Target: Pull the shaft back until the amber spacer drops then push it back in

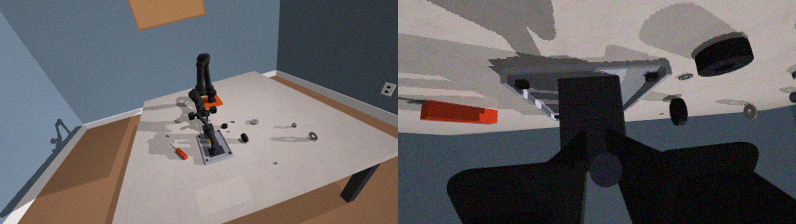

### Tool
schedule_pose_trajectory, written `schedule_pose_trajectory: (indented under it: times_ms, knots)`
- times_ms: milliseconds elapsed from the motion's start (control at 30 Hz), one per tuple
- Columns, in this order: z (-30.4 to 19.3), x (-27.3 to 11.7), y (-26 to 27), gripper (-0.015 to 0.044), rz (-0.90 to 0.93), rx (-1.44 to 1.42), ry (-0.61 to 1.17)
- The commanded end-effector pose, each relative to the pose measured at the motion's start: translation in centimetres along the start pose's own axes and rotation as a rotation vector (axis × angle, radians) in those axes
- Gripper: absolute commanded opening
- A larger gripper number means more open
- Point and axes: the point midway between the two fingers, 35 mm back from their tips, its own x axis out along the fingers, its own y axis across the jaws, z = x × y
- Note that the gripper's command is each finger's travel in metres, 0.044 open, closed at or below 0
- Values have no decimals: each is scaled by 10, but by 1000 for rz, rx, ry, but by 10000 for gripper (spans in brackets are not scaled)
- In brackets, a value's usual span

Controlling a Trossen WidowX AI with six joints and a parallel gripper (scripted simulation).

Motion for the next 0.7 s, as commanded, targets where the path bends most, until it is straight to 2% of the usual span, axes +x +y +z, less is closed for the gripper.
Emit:
schedule_pose_trajectory:
  times_ms: [0, 667]
  knots:
    - [-1, 2, 0, 0, -2, 4, -1]
    - [-3, 7, 0, 0, -2, 4, 0]
